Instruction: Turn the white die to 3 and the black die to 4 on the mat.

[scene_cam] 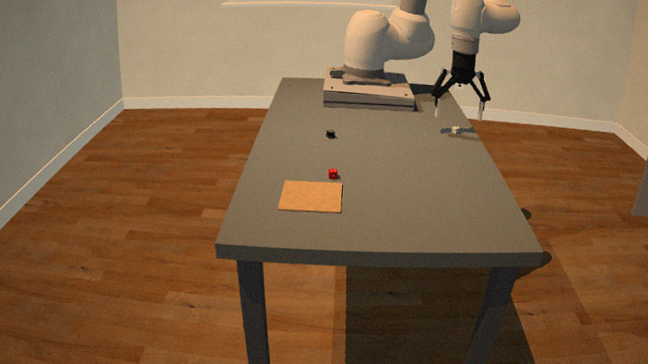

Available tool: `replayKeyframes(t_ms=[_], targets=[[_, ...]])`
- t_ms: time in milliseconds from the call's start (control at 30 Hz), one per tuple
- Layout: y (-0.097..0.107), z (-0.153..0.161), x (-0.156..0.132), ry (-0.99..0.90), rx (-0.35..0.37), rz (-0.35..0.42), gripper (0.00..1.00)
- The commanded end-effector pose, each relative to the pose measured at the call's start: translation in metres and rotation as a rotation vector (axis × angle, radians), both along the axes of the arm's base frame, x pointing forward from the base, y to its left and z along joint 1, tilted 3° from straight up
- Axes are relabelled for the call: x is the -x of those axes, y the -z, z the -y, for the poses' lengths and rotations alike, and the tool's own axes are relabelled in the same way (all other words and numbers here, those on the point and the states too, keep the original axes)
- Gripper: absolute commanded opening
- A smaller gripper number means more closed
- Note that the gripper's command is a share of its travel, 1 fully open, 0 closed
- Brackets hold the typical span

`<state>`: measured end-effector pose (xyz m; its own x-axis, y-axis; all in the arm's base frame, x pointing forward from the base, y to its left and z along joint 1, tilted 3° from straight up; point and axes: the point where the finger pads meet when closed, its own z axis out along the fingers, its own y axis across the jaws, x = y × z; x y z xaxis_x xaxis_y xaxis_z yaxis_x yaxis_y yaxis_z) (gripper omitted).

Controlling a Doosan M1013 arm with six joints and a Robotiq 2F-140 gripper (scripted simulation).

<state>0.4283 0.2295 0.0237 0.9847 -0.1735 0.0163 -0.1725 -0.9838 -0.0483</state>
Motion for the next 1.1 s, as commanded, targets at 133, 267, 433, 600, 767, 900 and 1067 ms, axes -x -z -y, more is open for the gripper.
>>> replayKeyframes(t_ms=[133, 267, 433, 600, 767, 900, 1067], targets=[[0.001, 0.001, 0.003, -0.002, 0.005, 0.001, 1.0], [0.001, 0.001, 0.003, -0.002, 0.005, 0.001, 1.0], [0.001, 0.001, 0.003, -0.002, 0.005, 0.001, 1.0], [0.001, 0.001, 0.003, -0.002, 0.005, 0.001, 1.0], [0.001, 0.002, 0.003, -0.002, 0.005, 0.001, 1.0], [-0.004, 0.002, 0.003, -0.002, 0.005, 0.001, 1.0], [-0.023, 0.002, 0.003, -0.002, 0.005, 0.001, 1.0]])
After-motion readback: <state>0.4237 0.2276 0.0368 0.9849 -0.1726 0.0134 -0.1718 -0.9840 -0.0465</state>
